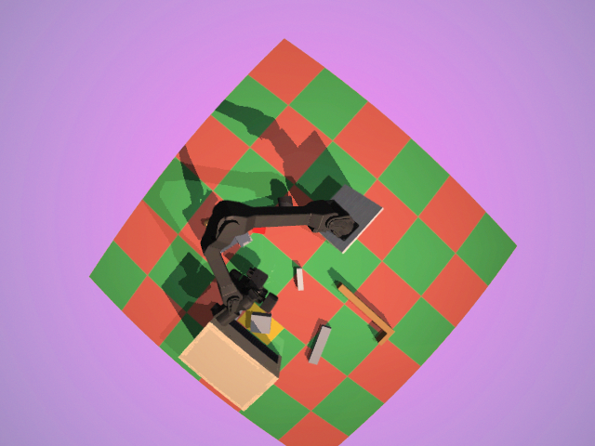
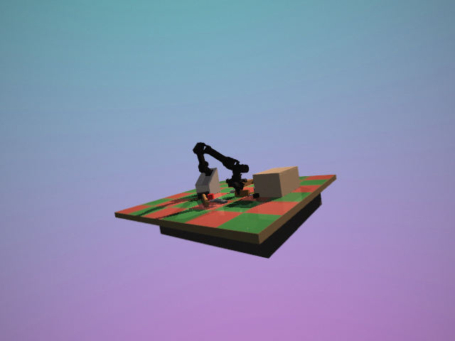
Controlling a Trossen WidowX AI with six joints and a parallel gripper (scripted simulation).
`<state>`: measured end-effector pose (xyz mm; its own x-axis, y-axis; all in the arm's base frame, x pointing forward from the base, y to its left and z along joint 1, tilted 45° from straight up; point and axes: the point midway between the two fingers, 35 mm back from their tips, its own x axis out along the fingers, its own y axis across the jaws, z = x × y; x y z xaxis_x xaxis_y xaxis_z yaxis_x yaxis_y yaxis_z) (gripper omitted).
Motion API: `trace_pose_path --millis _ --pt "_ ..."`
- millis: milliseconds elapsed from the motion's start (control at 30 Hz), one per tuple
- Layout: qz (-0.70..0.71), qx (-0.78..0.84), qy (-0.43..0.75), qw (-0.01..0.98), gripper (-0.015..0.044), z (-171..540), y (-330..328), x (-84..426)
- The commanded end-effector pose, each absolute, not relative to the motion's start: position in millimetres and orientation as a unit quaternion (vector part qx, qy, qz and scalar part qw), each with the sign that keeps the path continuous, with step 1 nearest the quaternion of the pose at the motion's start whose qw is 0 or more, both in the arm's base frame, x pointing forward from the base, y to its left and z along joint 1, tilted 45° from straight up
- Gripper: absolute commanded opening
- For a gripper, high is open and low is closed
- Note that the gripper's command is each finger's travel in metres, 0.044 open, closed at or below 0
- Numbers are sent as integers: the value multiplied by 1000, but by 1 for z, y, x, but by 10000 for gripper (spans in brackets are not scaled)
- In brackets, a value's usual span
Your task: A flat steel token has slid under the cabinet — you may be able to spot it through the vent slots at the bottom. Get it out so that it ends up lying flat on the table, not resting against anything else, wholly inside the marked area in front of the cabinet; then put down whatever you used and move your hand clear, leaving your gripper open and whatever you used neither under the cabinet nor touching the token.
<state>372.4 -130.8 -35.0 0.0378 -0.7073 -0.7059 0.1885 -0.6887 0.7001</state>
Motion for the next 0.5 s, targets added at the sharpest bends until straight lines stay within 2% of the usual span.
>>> trace_pose_path --millis 0,467 --pt "-658 642 -207 335 0 -35 -130 382" --pt "-658 642 -207 335 0 -35 -129 394"
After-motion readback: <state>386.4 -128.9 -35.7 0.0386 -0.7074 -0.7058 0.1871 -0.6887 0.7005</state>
